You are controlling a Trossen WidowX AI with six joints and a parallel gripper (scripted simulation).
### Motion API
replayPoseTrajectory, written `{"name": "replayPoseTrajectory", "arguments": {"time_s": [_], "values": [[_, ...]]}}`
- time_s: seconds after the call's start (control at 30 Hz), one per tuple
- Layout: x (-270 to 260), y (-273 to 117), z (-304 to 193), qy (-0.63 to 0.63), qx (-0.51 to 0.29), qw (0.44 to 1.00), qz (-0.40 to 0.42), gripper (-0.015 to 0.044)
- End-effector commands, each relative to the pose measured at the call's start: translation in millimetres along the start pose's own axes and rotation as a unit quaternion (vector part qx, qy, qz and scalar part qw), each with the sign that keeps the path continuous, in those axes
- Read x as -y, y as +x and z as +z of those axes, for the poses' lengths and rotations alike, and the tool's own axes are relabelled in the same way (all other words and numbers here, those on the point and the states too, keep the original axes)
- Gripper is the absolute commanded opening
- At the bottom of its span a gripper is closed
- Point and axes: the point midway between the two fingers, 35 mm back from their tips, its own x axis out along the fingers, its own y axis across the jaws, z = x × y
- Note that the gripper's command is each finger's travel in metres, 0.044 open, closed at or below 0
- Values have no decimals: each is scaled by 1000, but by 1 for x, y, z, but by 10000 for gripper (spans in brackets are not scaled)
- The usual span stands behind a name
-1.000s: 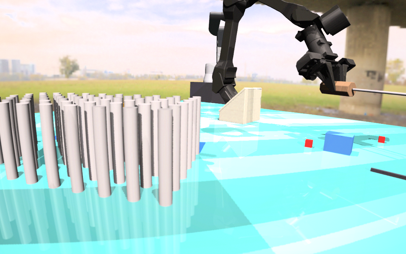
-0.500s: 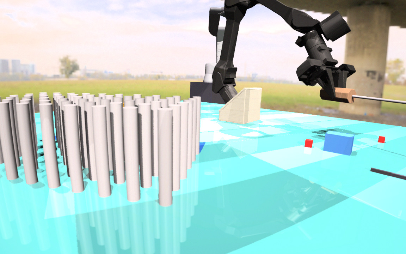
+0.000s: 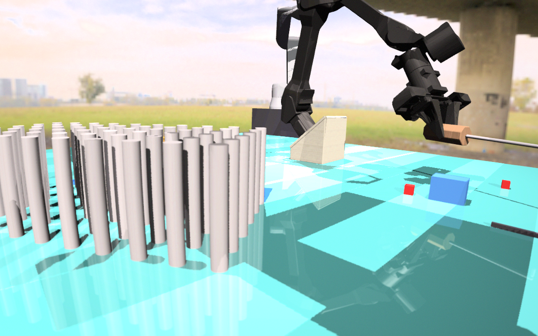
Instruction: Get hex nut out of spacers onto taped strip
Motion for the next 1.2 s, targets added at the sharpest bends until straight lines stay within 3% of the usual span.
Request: {"name": "replayPoseTrajectory", "arguments": {"time_s": [0.0,1.17], "values": [[0,3,2,-1,-2,1000,0,0],[-2,33,25,-1,-2,1000,0,0]]}}
